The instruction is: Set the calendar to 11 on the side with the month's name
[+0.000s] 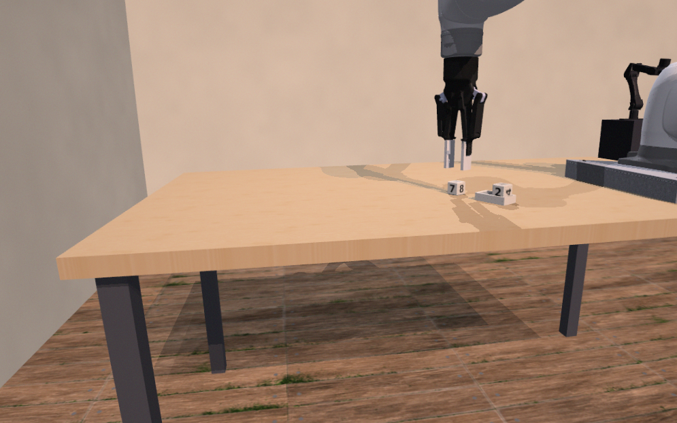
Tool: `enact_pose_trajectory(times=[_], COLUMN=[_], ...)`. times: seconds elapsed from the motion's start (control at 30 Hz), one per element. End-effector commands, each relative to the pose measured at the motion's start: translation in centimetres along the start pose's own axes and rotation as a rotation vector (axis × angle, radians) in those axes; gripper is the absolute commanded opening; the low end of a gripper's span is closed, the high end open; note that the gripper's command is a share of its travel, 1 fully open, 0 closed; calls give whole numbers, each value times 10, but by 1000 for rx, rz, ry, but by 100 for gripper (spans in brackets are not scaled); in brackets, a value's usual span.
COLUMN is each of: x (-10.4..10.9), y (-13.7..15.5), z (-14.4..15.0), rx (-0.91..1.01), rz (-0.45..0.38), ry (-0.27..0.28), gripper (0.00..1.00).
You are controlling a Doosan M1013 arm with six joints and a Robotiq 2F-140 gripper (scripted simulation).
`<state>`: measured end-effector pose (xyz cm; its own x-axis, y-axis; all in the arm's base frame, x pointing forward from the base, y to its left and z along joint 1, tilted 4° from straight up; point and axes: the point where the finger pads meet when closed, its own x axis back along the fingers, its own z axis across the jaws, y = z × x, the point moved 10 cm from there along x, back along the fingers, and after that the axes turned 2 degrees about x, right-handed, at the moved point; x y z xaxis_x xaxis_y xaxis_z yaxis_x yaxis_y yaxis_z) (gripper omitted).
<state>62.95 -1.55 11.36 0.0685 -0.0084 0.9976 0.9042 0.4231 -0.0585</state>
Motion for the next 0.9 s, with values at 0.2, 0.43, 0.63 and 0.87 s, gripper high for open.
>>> enact_pose_trajectory(times=[0.2, 0.43, 0.63, 0.87], x=[38, 41, 41, 41], y=[0, 0, 0, 0], z=[0, 0, 0, 0], rx=[0, 0, 0, 0], rz=[0, 0, 0, 0], ry=[0, 0, 0, 0], gripper=[35, 100, 100, 100])
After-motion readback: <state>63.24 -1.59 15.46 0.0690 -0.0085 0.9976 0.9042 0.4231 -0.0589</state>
